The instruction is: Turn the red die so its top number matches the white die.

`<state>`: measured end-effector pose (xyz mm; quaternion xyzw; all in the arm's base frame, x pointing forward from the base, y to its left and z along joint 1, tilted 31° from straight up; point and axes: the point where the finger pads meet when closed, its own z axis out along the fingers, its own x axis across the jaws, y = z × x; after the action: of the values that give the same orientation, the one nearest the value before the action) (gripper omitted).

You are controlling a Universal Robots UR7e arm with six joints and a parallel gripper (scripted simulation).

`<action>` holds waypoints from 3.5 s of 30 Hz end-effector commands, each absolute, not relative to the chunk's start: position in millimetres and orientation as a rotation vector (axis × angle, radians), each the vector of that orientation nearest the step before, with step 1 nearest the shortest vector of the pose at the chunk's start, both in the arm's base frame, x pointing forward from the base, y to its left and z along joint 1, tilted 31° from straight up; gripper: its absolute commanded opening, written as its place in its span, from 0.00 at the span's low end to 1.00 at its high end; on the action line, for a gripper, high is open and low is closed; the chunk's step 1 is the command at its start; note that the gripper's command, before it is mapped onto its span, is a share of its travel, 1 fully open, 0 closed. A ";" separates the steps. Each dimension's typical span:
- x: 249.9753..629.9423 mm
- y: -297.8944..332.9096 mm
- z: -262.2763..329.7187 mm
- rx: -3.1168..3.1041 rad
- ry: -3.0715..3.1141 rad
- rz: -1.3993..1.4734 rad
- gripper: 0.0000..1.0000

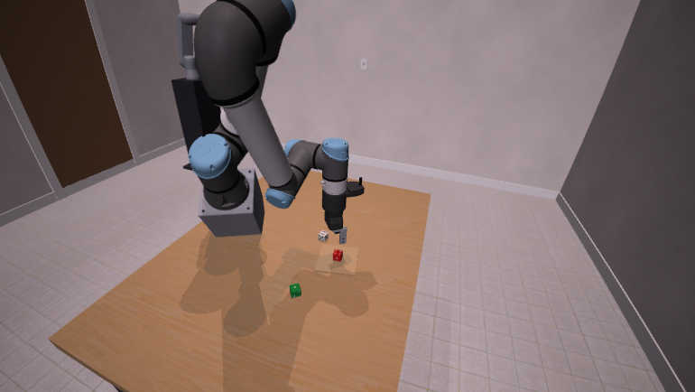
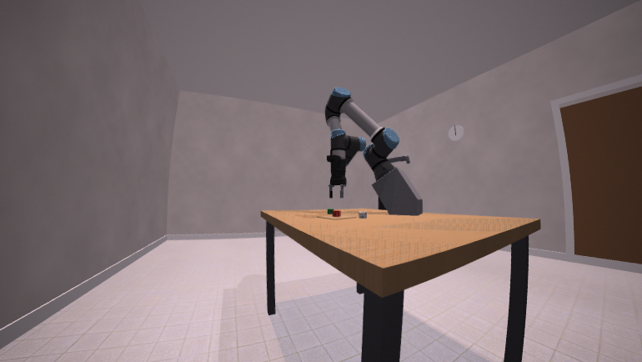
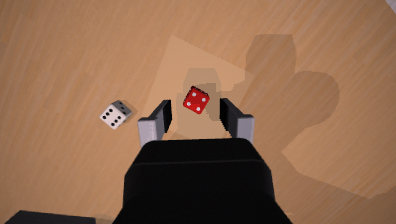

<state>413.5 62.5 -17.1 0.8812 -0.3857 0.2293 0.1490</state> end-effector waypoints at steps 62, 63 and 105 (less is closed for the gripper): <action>409.7 57.8 -16.8 2.625 0.252 0.358 0.87; 409.7 57.8 -16.8 2.625 0.252 0.358 0.87; 413.0 52.8 -26.2 2.622 0.272 0.352 0.87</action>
<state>411.6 54.4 -23.1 0.9575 0.0988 0.1282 0.2388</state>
